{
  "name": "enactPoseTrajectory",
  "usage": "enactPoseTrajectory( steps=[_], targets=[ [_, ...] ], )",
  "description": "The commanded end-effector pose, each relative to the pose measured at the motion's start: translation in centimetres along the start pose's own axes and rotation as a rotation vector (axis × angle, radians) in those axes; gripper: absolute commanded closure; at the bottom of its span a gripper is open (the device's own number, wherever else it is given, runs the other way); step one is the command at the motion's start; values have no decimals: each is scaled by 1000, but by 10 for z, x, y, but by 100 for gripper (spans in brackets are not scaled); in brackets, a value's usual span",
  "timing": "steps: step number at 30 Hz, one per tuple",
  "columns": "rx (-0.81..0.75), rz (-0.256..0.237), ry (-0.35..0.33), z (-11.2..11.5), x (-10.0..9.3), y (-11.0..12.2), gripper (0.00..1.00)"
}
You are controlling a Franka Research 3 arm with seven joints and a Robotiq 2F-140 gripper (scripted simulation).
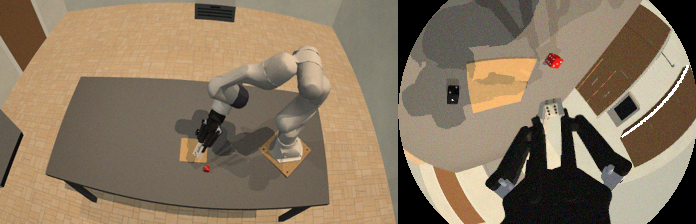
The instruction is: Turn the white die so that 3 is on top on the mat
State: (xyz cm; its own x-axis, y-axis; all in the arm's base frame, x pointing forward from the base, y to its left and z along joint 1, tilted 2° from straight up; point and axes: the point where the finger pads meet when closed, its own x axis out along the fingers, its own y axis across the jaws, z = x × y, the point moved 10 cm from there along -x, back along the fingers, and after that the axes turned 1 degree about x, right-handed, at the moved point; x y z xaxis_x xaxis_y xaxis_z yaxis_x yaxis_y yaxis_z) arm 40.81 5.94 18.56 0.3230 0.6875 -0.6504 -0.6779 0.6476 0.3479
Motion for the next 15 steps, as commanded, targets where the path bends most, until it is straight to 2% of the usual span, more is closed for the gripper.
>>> enactPoseTrajectory(
  steps=[1, 3, 5, 7, 9, 15],
  targets=[
    [-156, -31, -72, 0, -2, -2, 87],
    [-160, -41, -87, -1, -3, -2, 87],
    [-171, -72, -128, -4, -5, -5, 87],
    [-171, -72, -128, -4, -5, -5, 87],
    [-185, -120, -178, -8, -9, -8, 87],
    [-205, -203, -243, -15, -15, -14, 87]
  ],
)
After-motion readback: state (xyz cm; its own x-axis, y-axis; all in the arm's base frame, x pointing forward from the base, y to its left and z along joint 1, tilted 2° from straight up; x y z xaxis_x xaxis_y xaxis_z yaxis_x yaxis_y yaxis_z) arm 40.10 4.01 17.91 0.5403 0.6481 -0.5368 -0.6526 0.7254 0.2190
